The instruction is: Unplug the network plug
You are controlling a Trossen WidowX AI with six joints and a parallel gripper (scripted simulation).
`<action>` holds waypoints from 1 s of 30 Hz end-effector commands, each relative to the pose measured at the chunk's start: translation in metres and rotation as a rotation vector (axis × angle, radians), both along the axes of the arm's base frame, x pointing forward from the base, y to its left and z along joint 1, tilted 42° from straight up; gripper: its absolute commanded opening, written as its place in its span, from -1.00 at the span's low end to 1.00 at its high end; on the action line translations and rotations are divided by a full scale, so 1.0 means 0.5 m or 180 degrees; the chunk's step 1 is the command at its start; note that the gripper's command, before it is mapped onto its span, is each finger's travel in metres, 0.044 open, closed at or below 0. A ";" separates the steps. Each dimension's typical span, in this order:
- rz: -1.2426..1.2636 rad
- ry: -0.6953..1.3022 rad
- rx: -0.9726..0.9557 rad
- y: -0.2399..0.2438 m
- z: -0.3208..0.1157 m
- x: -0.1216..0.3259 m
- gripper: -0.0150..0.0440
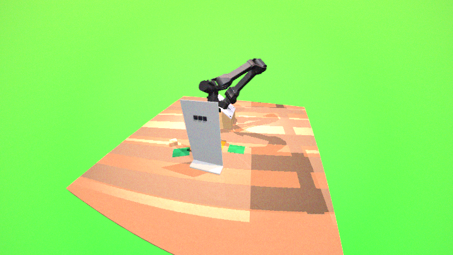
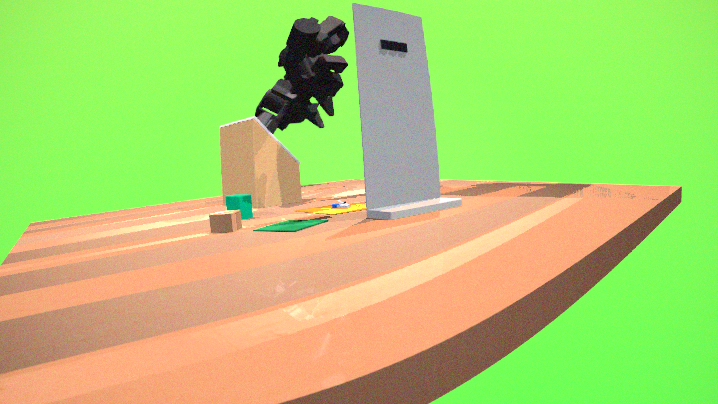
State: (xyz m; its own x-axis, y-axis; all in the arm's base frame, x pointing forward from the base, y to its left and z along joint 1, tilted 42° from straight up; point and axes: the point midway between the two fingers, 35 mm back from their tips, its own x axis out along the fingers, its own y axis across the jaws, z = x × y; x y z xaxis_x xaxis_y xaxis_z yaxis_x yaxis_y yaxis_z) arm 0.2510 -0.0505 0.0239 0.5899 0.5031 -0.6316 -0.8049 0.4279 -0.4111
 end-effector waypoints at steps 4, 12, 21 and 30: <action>0.0006 -0.0053 -0.0017 -0.034 0.044 0.000 0.04; 0.0001 -0.0078 -0.0003 -0.065 0.092 -0.010 0.04; -0.0003 -0.0094 0.0006 -0.077 0.115 -0.016 0.22; -0.0003 -0.0094 0.0006 -0.077 0.115 -0.016 1.00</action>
State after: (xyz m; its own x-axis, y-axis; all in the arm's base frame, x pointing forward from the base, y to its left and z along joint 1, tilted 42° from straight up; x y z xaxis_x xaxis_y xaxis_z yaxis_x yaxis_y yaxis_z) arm 0.2429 -0.0892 0.0800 0.6067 0.5021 -0.6163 -0.7934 0.4317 -0.4293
